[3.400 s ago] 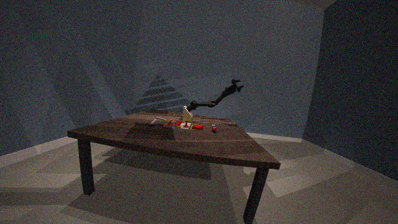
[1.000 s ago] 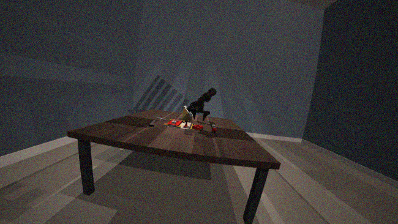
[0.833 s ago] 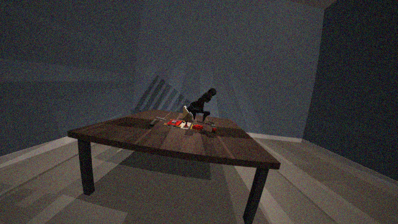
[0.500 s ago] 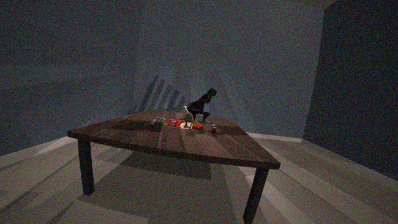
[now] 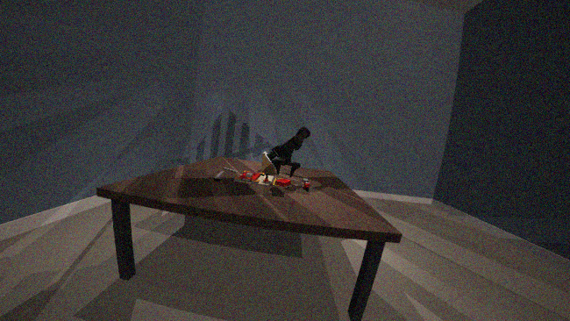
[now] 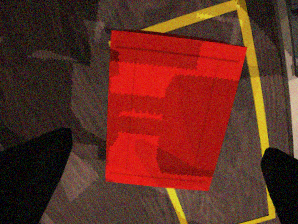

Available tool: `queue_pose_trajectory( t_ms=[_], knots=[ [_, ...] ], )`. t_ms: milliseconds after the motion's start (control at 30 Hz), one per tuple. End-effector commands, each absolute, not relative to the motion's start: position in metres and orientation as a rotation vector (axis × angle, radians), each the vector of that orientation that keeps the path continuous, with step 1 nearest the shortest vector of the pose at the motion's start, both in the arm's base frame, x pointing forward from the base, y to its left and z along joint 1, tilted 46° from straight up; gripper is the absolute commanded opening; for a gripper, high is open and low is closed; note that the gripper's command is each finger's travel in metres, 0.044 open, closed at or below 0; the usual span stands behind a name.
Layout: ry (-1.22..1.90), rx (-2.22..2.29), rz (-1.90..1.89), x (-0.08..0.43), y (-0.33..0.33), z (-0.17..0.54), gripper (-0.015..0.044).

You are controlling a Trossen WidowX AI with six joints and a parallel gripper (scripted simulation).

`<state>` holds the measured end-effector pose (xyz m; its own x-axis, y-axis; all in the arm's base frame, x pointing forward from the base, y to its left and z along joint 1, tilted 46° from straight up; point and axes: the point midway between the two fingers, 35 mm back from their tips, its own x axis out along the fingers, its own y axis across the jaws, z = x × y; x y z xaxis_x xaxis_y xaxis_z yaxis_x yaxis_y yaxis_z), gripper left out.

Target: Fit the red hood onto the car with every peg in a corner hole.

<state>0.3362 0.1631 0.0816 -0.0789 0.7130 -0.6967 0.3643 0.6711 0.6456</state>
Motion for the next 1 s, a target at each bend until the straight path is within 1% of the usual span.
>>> queue_pose_trajectory(
  t_ms=[0,967],
  knots=[
    [1.695,0.889,0.358,0.335,0.165,0.077,0.044],
    [1.696,0.891,0.36,0.331,0.183,0.062,0.044]
  ],
)
